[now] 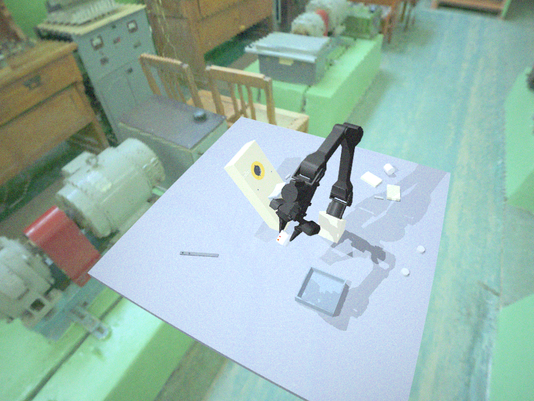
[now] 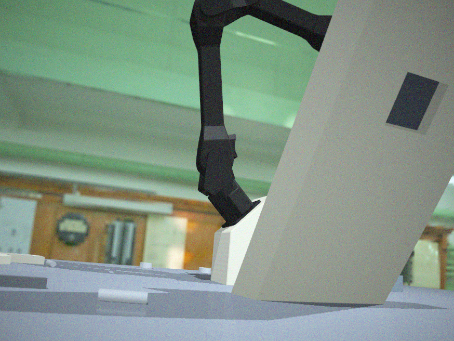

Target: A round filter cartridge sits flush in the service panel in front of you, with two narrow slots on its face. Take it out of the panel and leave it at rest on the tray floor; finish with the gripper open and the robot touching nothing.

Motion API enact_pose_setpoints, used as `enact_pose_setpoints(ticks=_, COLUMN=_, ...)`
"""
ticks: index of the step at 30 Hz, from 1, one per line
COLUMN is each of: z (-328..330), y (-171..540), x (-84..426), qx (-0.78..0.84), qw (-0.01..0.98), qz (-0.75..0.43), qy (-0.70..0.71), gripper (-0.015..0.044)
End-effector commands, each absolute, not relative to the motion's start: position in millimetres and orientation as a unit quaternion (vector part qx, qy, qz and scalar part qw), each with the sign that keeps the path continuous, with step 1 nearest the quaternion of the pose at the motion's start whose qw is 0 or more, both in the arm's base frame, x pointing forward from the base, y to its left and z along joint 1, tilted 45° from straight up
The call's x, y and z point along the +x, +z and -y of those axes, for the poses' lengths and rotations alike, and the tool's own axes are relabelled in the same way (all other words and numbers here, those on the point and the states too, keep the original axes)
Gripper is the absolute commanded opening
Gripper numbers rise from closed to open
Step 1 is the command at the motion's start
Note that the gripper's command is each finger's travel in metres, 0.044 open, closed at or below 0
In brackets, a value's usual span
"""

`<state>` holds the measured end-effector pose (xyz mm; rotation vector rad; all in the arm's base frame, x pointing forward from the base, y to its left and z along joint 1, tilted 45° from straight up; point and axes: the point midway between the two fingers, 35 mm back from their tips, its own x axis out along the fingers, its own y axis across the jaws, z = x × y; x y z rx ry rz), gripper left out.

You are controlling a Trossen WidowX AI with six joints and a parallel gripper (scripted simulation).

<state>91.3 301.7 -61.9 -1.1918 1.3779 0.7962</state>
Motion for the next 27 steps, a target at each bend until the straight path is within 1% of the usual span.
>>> enact_pose_setpoints(ticks=1, z=-293, y=-85, x=58, qx=-0.515, qw=0.509, qz=-0.579, qy=0.375, gripper=0.0)
enact_pose_setpoints(ticks=9, z=-272, y=-120, x=0, qx=-0.526, qw=0.443, qz=-0.57, qy=0.45, gripper=0.0)
enact_pose_setpoints(ticks=18, z=-230, y=-148, x=-57, qx=-0.534, qw=0.359, qz=-0.557, qy=0.525, gripper=0.0)
enact_pose_setpoints(ticks=20, z=-223, y=-152, x=-64, qx=-0.535, qw=0.346, qz=-0.555, qy=0.535, gripper=0.0)
enact_pose_setpoints(ticks=27, z=-220, y=-155, x=-65, qx=-0.535, qw=0.344, qz=-0.555, qy=0.536, gripper=0.0)
